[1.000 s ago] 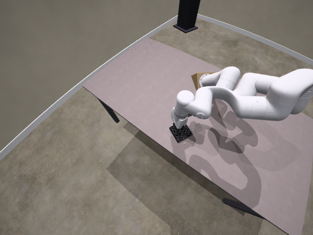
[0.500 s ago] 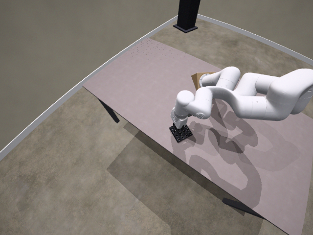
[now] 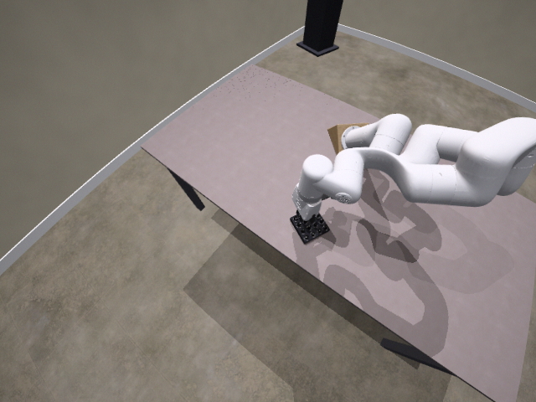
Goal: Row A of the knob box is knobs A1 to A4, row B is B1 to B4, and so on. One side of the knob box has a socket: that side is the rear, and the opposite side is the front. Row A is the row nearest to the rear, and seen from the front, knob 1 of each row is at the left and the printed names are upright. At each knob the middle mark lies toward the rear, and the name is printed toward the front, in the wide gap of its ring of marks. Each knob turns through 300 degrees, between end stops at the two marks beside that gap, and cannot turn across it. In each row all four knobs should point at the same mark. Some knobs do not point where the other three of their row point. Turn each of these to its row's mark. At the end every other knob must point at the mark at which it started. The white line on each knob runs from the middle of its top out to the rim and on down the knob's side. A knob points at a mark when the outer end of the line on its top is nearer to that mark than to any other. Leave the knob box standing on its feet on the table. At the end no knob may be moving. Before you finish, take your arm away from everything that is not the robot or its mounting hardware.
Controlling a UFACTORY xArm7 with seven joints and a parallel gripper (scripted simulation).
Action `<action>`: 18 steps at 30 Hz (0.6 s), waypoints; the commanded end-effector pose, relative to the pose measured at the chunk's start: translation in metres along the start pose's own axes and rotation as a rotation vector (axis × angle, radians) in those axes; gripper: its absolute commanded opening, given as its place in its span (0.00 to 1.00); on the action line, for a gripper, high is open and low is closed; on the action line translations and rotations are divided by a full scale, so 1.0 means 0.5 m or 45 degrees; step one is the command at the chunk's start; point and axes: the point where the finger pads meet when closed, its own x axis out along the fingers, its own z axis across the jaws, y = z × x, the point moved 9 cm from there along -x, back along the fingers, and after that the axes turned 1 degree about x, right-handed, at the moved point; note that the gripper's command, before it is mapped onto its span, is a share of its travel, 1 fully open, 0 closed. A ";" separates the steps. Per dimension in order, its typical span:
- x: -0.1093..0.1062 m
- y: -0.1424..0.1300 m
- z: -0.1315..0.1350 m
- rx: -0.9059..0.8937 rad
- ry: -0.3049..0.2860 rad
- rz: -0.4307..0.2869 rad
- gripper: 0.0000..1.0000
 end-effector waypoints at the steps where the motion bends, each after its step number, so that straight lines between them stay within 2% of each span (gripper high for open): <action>1: -0.002 -0.001 0.000 0.001 -0.001 -0.004 0.19; 2: -0.002 -0.001 0.000 0.001 -0.001 -0.004 0.08; 18: -0.002 -0.001 0.000 0.001 -0.001 -0.004 0.08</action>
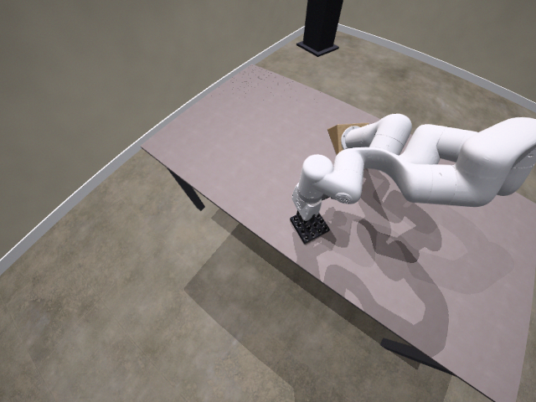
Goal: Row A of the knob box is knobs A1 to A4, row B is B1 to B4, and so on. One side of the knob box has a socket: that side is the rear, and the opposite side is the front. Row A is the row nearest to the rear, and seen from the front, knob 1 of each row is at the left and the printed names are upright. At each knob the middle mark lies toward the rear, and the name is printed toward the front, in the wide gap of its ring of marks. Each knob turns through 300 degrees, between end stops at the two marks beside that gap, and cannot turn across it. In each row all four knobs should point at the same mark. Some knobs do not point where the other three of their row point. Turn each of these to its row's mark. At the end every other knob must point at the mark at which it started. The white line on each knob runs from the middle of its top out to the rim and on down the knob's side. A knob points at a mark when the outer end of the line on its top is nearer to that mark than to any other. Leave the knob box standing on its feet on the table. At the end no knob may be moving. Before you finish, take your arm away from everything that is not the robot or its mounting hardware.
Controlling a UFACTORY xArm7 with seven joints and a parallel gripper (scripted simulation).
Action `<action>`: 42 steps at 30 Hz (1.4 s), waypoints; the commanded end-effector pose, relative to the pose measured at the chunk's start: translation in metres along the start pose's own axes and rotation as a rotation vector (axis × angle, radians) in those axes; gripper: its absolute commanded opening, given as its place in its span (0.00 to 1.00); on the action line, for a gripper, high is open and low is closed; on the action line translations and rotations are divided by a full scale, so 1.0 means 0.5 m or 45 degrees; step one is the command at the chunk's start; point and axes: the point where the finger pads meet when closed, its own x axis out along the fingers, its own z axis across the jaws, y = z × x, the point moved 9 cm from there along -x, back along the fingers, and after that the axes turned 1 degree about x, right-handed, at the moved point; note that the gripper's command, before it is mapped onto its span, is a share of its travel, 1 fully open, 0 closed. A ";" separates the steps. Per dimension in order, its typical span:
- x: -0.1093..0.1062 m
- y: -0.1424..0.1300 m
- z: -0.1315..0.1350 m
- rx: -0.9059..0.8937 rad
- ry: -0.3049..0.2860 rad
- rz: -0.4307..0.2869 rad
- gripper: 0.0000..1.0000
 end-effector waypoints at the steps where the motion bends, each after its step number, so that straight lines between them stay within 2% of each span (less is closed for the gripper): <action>1: -0.002 -0.001 0.000 0.001 -0.001 -0.004 0.08; 30: -0.002 -0.001 0.000 -0.031 0.000 -0.004 0.08; 42: -0.002 -0.001 0.000 -0.168 0.000 -0.004 0.08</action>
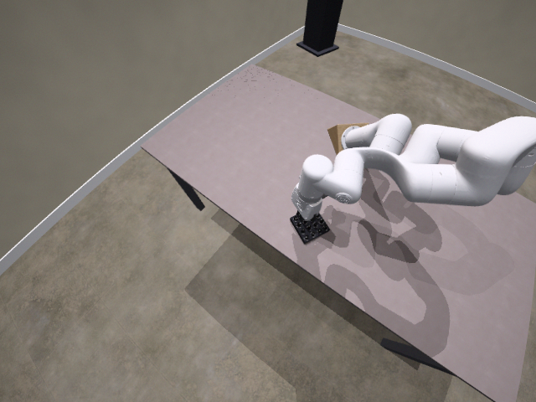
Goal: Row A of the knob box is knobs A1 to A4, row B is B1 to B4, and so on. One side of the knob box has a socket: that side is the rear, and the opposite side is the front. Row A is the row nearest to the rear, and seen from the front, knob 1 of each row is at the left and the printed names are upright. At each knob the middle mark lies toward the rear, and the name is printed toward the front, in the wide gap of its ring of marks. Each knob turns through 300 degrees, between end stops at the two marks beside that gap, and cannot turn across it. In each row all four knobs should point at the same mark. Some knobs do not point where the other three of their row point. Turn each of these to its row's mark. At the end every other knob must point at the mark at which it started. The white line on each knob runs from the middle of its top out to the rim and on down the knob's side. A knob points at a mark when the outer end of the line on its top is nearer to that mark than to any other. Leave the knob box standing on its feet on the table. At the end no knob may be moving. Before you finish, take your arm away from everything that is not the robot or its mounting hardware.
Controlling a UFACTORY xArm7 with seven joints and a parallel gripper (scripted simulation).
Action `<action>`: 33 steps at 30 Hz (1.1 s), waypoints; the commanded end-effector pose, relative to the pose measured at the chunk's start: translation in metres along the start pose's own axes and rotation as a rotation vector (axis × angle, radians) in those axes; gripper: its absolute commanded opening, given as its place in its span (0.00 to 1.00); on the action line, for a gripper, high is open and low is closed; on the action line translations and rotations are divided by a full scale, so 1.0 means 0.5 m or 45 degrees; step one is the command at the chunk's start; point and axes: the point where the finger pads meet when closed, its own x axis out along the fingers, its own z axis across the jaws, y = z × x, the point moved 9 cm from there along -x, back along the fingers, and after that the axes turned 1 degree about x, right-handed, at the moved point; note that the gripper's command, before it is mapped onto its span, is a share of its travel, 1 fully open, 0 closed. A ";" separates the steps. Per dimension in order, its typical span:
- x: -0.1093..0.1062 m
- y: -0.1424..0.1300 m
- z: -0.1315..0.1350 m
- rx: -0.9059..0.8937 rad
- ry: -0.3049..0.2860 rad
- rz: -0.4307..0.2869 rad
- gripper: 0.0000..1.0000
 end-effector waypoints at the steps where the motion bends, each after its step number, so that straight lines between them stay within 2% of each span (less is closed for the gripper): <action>1: -0.002 -0.001 0.000 -0.061 -0.001 -0.004 0.08; 22: -0.002 -0.001 0.000 -0.482 0.000 -0.004 0.08; 33: -0.002 -0.001 0.000 -0.844 0.001 -0.004 0.08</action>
